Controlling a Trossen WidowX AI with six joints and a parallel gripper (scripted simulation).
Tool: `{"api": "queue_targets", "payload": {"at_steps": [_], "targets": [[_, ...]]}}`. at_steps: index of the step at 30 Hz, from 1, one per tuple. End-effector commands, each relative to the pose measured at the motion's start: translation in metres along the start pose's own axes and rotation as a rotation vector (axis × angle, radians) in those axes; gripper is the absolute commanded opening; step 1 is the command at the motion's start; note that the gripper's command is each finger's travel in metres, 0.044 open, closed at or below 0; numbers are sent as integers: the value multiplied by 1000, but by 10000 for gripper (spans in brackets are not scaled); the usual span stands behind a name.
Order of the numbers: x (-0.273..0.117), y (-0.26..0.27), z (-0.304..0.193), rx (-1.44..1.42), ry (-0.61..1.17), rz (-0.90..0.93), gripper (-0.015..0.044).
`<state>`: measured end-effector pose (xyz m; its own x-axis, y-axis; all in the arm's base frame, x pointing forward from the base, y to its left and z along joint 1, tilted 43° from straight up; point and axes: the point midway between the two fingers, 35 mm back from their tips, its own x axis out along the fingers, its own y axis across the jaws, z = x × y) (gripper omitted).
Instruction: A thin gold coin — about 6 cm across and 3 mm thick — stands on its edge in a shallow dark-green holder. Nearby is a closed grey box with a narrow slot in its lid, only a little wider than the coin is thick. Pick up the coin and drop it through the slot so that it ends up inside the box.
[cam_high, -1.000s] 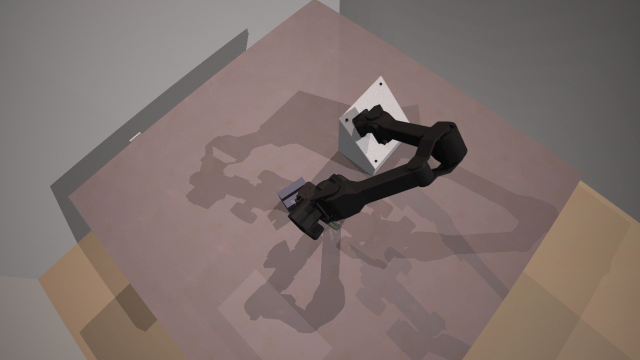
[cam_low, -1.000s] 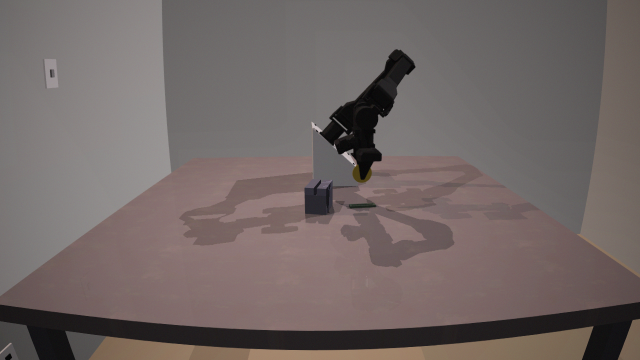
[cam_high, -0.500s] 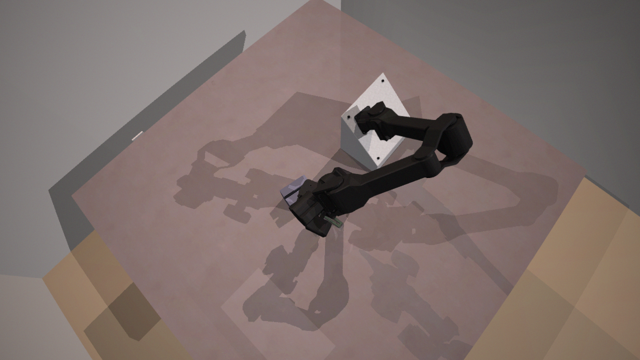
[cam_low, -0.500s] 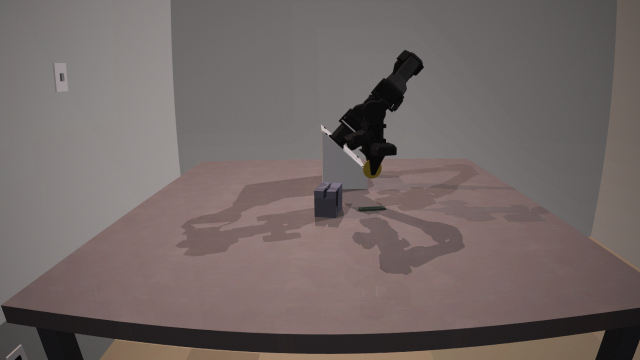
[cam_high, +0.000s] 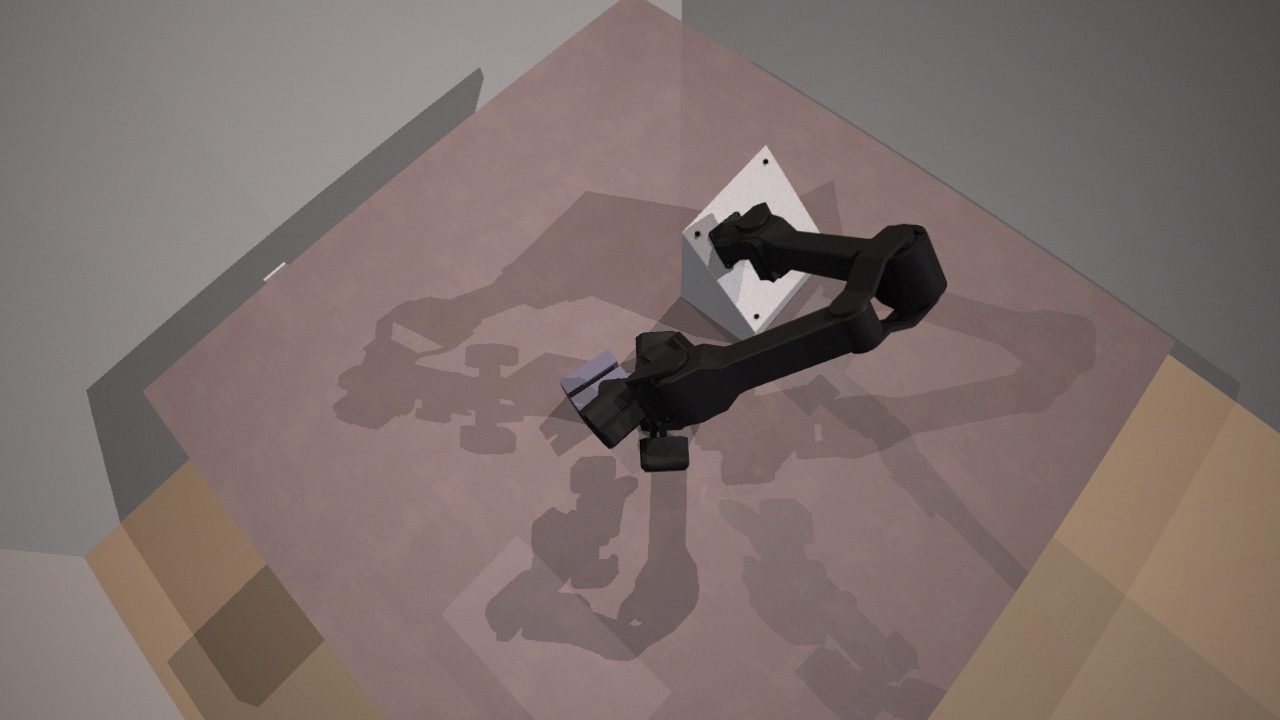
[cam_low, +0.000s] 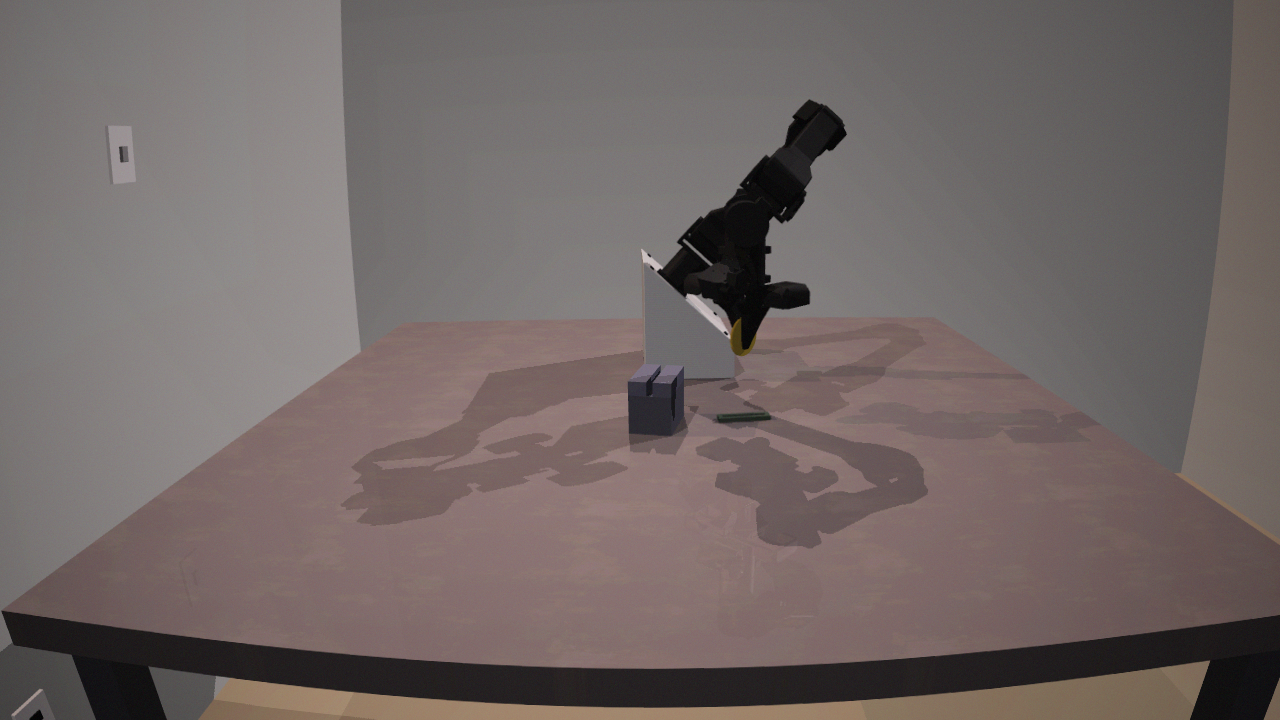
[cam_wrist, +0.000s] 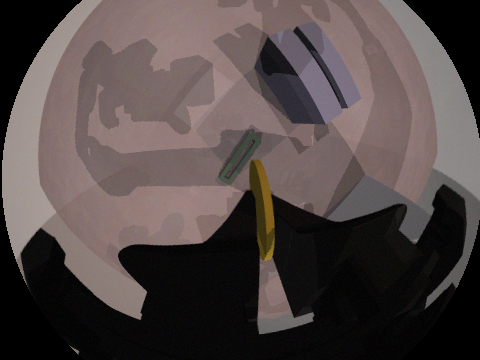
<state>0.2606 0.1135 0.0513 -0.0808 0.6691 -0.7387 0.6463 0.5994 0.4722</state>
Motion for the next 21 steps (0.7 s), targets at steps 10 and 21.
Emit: {"api": "queue_targets", "payload": {"at_steps": [10, 21], "targets": [[-1, -3, -1, -446, 0, 1, 0], [-1, -5, 0, -571, -1, 0, 0]]}}
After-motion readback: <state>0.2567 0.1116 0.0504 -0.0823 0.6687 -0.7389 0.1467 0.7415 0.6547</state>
